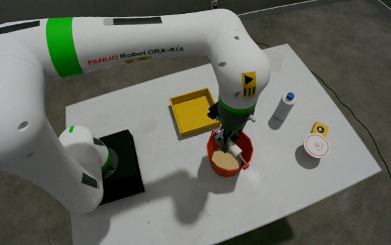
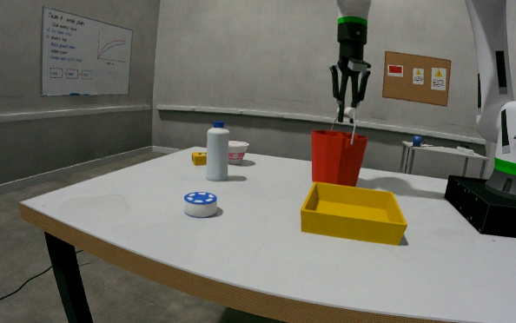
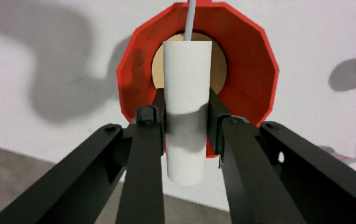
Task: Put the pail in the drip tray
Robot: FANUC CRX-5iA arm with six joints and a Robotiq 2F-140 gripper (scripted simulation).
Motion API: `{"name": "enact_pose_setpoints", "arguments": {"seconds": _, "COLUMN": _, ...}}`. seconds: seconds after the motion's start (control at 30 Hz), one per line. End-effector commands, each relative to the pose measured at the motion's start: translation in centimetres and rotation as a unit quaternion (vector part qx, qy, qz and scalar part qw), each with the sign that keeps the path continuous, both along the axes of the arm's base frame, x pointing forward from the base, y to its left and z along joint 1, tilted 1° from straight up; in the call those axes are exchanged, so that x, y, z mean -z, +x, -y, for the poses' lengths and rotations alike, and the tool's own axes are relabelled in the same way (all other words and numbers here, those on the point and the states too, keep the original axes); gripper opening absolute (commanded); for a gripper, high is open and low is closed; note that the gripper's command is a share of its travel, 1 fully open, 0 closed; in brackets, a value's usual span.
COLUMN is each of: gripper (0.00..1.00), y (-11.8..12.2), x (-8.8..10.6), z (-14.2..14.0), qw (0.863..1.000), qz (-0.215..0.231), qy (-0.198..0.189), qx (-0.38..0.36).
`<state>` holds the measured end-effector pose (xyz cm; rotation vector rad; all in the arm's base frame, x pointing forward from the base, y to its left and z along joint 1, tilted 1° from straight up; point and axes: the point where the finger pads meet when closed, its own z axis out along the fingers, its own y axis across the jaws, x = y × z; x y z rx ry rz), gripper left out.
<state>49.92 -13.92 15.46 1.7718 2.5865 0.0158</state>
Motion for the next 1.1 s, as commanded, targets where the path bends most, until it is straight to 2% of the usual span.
{"name": "enact_pose_setpoints", "arguments": {"seconds": 0.0, "gripper": 0.1, "y": 0.0, "x": -0.2, "z": 0.0, "qw": 1.0, "qz": 0.001, "qy": 0.0, "qx": 0.0}}
{"name": "enact_pose_setpoints", "arguments": {"seconds": 0.63, "gripper": 0.1, "y": 0.0, "x": -1.6, "z": 0.0, "qw": 1.0, "qz": 0.001, "qy": 0.0, "qx": 0.0}}
{"name": "enact_pose_setpoints", "arguments": {"seconds": 1.07, "gripper": 0.1, "y": 0.0, "x": -3.9, "z": 0.0, "qw": 1.0, "qz": 0.001, "qy": 0.0, "qx": 0.0}}
